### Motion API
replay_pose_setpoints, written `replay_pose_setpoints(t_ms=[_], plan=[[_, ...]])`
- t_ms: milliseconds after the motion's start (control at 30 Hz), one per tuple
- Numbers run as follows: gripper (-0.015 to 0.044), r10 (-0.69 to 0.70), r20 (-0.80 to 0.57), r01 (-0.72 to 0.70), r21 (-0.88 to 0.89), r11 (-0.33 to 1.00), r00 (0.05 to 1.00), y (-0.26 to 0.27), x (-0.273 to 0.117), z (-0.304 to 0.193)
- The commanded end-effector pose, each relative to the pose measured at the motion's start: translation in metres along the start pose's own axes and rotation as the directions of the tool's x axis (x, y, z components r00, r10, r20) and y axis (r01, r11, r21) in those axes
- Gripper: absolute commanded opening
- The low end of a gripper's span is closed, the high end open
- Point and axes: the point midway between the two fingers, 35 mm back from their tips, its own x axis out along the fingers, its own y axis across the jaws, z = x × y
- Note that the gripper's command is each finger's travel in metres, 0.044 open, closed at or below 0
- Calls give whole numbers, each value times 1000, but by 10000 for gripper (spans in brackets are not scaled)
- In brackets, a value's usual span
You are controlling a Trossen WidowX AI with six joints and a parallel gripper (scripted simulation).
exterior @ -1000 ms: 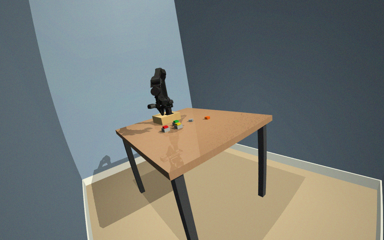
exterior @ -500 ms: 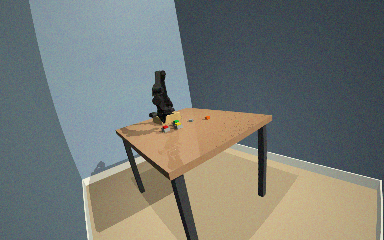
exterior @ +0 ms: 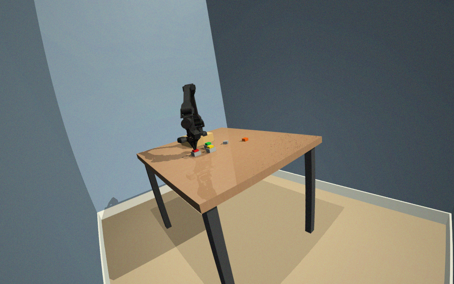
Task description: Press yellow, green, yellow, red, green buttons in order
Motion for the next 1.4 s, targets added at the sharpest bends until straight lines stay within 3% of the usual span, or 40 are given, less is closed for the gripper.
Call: replay_pose_setpoints(t_ms=[0, 600, 733, 900, 1067, 1200, 1367], plan=[[20, 5, -5, -5, -6, 1000, 1000, 1, 5, -2], [20, 5, -5, -5, -6, 1000, 1000, 1, 5, -2], [20, 5, -5, -5, -6, 1000, 1000, 1, -26, -1], [20, 5, -5, -5, -6, 1000, 1000, 1, -31, -1], [20, 5, -5, -5, -6, 1000, 1000, 0, -87, -1], [20, 5, -5, -5, -6, 1000, 1000, 1, -90, -1], [20, 9, -5, -9, -6, 1000, 1000, 57, -95, -12]])
